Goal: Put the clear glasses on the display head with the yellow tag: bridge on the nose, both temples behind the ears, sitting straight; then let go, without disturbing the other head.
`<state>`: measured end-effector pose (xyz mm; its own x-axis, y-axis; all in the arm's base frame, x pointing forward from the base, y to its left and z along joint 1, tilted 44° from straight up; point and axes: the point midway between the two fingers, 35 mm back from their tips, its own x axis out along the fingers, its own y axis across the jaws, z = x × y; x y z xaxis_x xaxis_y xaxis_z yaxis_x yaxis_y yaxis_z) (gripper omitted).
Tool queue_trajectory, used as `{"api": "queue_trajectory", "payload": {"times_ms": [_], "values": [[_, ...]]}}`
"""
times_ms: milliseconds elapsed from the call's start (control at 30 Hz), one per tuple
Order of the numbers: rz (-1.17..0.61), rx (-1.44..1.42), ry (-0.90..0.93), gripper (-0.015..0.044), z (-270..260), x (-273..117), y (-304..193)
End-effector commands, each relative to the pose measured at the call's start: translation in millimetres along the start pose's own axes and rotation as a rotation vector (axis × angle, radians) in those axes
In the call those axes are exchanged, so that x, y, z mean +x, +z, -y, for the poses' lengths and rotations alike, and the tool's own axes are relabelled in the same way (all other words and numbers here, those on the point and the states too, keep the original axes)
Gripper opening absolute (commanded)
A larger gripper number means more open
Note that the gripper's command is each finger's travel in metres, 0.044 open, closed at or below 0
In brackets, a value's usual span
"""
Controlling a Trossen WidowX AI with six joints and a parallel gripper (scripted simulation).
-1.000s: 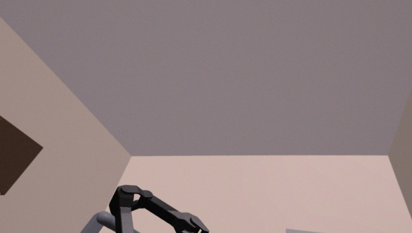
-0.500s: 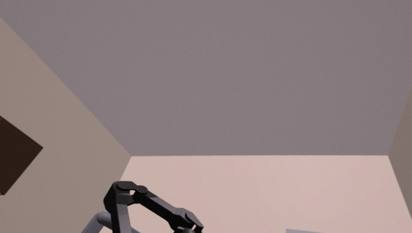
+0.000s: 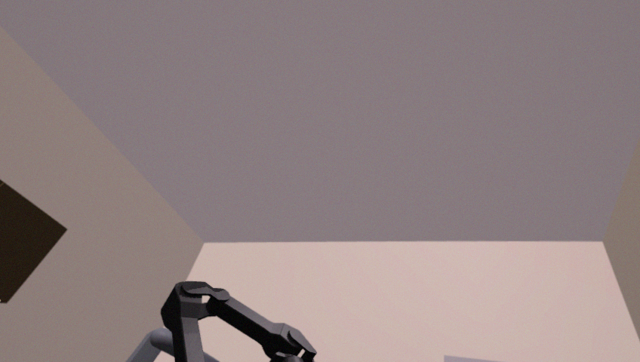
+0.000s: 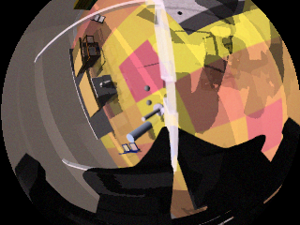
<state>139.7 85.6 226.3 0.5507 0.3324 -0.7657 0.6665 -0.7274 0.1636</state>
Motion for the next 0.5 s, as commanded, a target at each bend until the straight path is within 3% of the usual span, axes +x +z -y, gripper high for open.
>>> {"api": "queue_trajectory", "payload": {"times_ms": [0, 467], "values": [[0.001, -0.005, -0.002, 0.0000, 0, 0, 0], [0.059, -0.069, -0.035, 0.0000, -3, 16, -1]]}}
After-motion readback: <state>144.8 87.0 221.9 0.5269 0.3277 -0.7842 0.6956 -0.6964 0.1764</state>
